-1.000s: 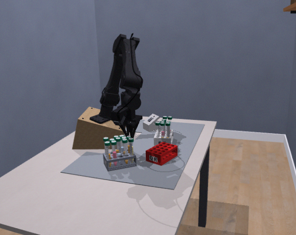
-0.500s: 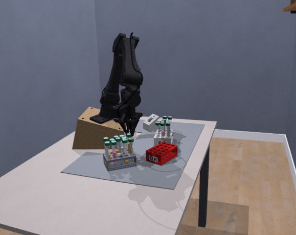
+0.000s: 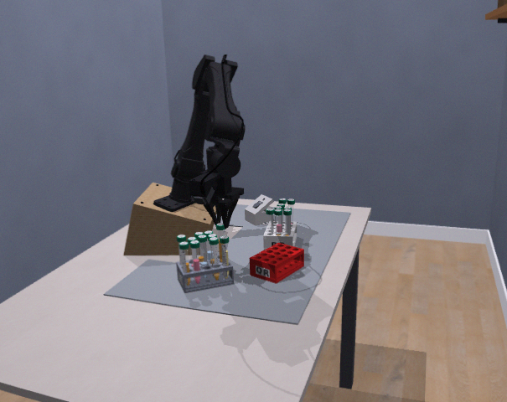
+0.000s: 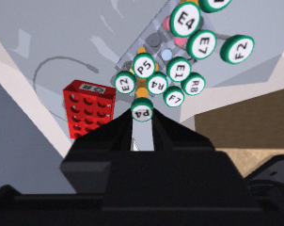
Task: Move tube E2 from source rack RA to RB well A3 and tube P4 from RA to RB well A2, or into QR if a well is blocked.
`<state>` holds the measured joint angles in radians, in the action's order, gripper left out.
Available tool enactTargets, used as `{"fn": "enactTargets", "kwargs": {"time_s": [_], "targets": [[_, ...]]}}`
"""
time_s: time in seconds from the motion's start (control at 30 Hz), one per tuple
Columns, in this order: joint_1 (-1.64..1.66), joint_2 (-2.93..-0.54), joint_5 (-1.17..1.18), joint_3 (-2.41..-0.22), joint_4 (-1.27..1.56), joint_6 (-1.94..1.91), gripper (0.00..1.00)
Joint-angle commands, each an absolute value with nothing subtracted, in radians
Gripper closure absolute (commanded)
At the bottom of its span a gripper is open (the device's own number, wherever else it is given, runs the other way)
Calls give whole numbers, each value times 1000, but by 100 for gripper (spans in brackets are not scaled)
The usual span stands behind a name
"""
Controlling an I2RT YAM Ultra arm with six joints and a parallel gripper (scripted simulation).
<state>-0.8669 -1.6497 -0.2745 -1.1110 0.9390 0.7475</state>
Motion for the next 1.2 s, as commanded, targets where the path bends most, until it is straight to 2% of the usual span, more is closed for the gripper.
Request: {"fn": "enactTargets", "kwargs": {"time_s": [0.0, 1.17], "targets": [[-886, -1616, -266, -1152, 970, 737, 100], [-913, -1580, -276, -1236, 1096, 708, 100]]}}
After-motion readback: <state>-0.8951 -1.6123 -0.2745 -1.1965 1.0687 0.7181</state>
